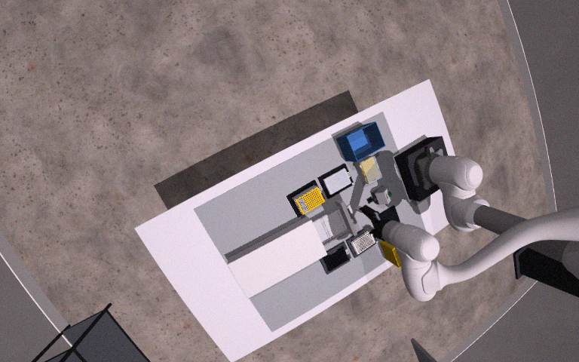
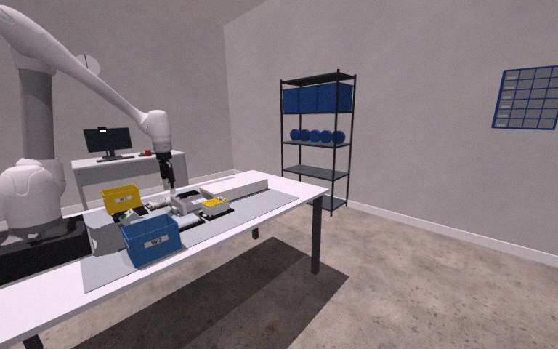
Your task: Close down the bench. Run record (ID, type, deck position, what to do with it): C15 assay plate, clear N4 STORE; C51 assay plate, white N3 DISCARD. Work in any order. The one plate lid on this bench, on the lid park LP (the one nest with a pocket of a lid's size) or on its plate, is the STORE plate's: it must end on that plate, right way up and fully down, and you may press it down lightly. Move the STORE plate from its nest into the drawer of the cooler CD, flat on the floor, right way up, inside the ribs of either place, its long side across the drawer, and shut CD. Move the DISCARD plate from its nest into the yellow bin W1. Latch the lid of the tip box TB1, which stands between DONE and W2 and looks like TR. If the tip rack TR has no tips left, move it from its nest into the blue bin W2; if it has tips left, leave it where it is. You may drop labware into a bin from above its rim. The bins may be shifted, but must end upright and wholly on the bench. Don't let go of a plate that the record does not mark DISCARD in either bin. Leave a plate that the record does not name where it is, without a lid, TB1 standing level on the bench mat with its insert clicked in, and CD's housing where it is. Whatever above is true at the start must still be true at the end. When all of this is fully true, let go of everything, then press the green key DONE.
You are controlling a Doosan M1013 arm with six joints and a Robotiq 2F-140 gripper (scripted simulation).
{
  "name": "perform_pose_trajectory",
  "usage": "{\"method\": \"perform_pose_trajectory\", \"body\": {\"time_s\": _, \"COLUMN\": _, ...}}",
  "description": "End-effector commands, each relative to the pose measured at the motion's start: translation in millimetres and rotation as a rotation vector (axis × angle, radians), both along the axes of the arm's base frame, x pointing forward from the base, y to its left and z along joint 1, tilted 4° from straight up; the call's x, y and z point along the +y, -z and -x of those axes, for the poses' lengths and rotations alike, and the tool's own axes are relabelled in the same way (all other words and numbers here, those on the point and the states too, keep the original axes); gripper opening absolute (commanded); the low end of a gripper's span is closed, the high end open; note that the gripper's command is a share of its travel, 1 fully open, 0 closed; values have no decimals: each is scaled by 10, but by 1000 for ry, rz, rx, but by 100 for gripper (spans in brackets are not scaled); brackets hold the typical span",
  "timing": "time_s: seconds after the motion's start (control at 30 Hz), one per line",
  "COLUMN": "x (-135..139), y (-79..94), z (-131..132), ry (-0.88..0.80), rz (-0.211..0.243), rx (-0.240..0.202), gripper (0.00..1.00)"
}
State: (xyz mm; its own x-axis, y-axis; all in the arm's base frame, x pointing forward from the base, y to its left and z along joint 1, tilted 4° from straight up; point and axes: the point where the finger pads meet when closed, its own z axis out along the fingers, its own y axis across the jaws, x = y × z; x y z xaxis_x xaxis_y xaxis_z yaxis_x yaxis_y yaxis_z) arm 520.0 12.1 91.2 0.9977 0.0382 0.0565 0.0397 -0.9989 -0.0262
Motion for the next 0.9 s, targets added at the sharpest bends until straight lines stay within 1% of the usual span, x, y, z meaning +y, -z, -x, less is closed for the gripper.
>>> {"method": "perform_pose_trajectory", "body": {"time_s": 0.0, "x": -103, "y": -2, "z": -1, "ry": -2, "rz": -1, "rx": 0, "gripper": 66}}
{"method": "perform_pose_trajectory", "body": {"time_s": 0.43, "x": -623, "y": -11, "z": -4, "ry": -2, "rz": -1, "rx": 0, "gripper": 66}}
{"method": "perform_pose_trajectory", "body": {"time_s": 0.5, "x": -623, "y": -11, "z": -4, "ry": -2, "rz": -1, "rx": 0, "gripper": 66}}
{"method": "perform_pose_trajectory", "body": {"time_s": 0.87, "x": -1063, "y": -18, "z": -6, "ry": -2, "rz": -1, "rx": 0, "gripper": 66}}
